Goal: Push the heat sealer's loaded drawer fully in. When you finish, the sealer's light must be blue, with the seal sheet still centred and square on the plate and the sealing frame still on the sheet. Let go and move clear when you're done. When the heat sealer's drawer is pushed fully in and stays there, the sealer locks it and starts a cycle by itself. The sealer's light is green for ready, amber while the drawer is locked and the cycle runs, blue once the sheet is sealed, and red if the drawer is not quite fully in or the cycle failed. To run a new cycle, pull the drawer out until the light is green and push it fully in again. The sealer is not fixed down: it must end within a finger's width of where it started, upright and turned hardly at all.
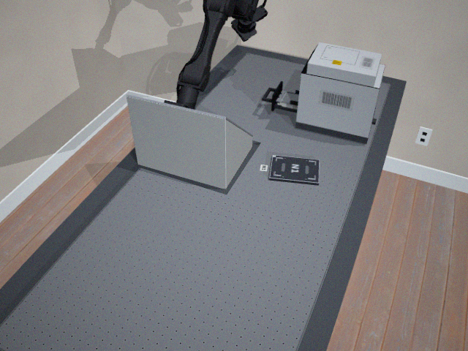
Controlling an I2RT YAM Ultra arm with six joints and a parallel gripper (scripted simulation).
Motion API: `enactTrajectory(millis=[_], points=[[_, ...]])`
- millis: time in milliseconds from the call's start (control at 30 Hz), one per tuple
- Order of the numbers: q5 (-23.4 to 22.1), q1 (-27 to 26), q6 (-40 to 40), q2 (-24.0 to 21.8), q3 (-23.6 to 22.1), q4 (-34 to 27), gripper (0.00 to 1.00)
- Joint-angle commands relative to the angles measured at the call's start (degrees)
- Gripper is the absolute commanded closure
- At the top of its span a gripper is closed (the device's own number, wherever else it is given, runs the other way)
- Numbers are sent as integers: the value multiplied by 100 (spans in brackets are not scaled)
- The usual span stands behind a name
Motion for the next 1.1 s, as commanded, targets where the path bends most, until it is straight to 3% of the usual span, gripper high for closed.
enactTrajectory(millis=[0, 167, 233, 333, 533, 600, 667, 767, 867, 900, 933, 1033, 1067], points=[[172, -16, -337, 74, 246, -567, 55], [-30, -191, -368, -168, -367, -149, 55], [200, -191, -551, 64, 34, -737, 55], [284, -70, -646, 101, 146, -971, 55], [81, -331, -714, -171, -532, -569, 55], [268, -339, -844, 68, -175, -1060, 55], [195, -383, -861, -151, -574, -942, 55], [407, -267, -1092, 146, -42, -1614, 55], [417, -337, -1117, 153, -60, -1654, 55], [421, -404, -1129, -47, -109, -1635, 55], [397, -428, -1142, -53, -420, -1594, 55], [245, -496, -1173, -132, -733, -1239, 55], [387, -497, -1247, 103, -619, -1636, 55]])
